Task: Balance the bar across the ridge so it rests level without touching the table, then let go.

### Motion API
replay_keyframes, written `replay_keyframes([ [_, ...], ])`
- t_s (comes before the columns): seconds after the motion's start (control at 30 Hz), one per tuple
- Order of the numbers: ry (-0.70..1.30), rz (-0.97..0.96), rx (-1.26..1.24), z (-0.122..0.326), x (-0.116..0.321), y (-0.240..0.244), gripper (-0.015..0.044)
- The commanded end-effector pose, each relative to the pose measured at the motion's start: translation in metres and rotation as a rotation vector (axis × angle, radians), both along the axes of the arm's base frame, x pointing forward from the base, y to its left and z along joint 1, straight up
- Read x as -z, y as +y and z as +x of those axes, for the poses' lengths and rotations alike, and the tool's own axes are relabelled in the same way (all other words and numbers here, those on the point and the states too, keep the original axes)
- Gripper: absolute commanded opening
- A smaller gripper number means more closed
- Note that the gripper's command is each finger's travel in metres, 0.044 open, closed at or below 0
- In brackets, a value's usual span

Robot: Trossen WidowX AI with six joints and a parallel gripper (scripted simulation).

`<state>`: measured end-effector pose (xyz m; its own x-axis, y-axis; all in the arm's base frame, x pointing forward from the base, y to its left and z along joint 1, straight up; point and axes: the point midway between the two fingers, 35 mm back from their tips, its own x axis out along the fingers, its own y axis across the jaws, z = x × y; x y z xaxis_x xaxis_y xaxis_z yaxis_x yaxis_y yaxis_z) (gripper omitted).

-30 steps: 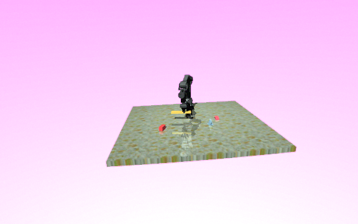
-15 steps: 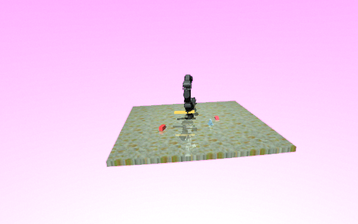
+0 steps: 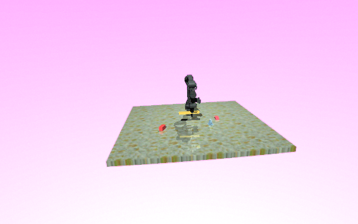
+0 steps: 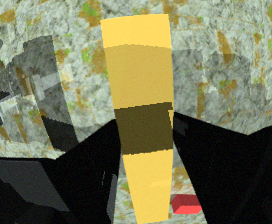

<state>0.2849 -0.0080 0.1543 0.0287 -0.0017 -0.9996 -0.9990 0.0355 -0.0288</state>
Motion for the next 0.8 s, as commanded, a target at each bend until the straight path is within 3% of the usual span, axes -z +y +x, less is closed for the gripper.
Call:
replay_keyframes([
  [0.0, -0.002, 0.002, -0.011, 0.007, -0.002, 0.011, 0.0000],
  [0.77, -0.004, 0.007, -0.103, 0.033, -0.003, 0.088, 0.0000],
])
